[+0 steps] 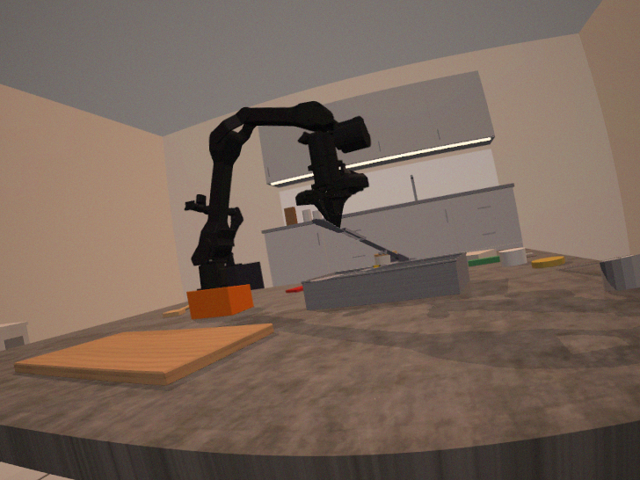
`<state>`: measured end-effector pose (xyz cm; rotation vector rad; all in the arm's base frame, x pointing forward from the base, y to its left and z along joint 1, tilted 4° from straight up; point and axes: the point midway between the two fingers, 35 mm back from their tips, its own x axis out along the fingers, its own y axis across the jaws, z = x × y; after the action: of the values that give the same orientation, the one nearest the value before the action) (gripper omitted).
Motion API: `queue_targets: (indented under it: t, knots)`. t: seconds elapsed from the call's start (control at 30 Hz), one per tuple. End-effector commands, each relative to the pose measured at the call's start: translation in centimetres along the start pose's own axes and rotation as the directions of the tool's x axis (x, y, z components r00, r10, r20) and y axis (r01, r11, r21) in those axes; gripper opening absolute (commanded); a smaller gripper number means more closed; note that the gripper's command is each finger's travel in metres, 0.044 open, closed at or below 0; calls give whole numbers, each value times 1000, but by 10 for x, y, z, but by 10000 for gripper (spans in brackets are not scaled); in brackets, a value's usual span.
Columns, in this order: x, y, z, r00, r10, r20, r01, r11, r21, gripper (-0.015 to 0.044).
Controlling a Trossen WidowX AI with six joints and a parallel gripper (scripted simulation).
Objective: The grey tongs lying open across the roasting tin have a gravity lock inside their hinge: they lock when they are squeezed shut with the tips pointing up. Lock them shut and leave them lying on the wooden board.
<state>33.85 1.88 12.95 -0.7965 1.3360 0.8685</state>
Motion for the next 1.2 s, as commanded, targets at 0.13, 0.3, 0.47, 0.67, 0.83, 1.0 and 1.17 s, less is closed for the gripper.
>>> queue_targets:
  t: [0.13, 0.3, 0.47, 0.67, 0.83, 1.0, 1.17]
  knots:
    - [7, -2, 1, 1000, -4, -2, 4, 1000, 6, -150]
    - [15, -2, 1, 1000, -4, -2, 4, 1000, 6, -150]
    - [24, -3, 1, 1000, -4, -2, 4, 1000, 7, -150]
    - [33, -3, 1, 1000, -3, -2, 3, 1000, 8, -150]
    - [42, -3, 1, 1000, -3, -2, 3, 1000, 9, -150]
    - [50, -2, 0, 1000, -2, -2, 3, 1000, 9, -150]
    - [57, -2, 0, 1000, -2, -2, 2, 1000, 10, -150]
